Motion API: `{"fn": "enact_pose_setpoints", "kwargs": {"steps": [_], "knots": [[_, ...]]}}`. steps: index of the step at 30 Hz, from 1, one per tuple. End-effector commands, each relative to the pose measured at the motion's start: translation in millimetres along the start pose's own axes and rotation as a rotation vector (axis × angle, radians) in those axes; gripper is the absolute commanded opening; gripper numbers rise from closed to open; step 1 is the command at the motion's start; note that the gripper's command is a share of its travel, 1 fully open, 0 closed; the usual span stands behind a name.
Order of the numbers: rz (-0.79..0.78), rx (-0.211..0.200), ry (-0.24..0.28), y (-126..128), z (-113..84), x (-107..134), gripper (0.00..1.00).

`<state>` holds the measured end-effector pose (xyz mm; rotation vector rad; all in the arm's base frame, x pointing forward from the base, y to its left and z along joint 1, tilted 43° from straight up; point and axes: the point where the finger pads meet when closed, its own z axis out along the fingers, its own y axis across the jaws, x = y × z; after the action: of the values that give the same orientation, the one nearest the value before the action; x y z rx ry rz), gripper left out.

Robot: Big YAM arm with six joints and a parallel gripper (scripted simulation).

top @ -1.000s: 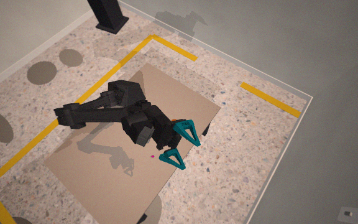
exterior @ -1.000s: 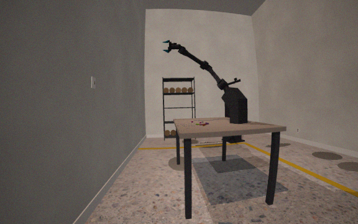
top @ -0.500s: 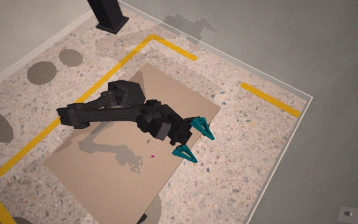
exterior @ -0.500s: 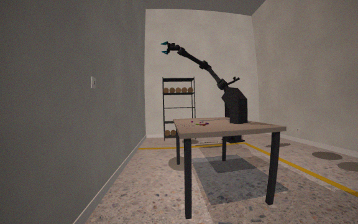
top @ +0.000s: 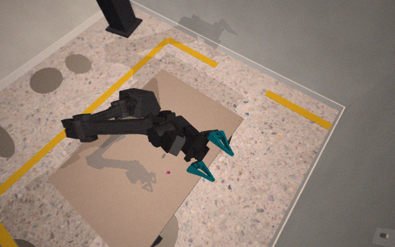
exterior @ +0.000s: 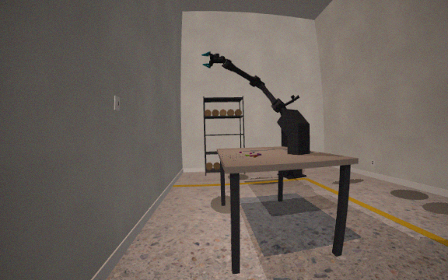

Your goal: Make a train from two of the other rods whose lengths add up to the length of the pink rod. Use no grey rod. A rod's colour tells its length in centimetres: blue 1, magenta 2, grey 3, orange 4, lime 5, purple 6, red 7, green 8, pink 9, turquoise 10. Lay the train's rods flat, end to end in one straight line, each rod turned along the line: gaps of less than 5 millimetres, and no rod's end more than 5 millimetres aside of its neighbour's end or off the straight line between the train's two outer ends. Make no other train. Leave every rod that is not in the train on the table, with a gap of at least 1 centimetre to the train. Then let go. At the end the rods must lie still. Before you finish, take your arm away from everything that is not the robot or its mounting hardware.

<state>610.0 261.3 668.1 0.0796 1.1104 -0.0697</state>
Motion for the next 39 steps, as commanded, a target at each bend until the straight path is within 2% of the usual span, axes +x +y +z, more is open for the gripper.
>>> {"fn": "enact_pose_setpoints", "kwargs": {"steps": [1,6,7,8,9,14,18,19,26,27,31,32,34,36,39], "knots": [[-0.161,0.006,0.086,-3.2,6.2,60.2,1.00],[-0.161,0.006,0.086,-3.2,6.2,60.2,1.00],[-0.134,0.018,0.045,-5.8,14.4,31.8,1.00],[-0.132,0.015,0.044,-4.0,13.6,31.4,1.00],[-0.114,0.021,0.020,-10.8,9.8,7.0,1.00],[-0.112,0.021,0.017,-10.8,9.8,6.4,1.00],[-0.130,0.012,0.043,-2.8,11.8,30.1,1.00],[-0.144,0.005,0.063,-1.2,7.7,44.5,1.00],[-0.140,0.007,0.058,-3.3,6.7,39.4,1.00],[-0.302,-0.003,0.164,-6.3,4.6,113.9,1.00],[-0.302,-0.003,0.164,-6.3,4.6,113.9,1.00],[-0.276,0.012,0.125,-7.5,14.2,87.3,1.00],[-0.276,0.010,0.124,-7.2,14.4,86.6,1.00],[-0.259,0.014,0.102,-11.6,10.4,63.3,1.00],[-0.255,0.015,0.096,-11.6,10.4,61.7,1.00]]}}
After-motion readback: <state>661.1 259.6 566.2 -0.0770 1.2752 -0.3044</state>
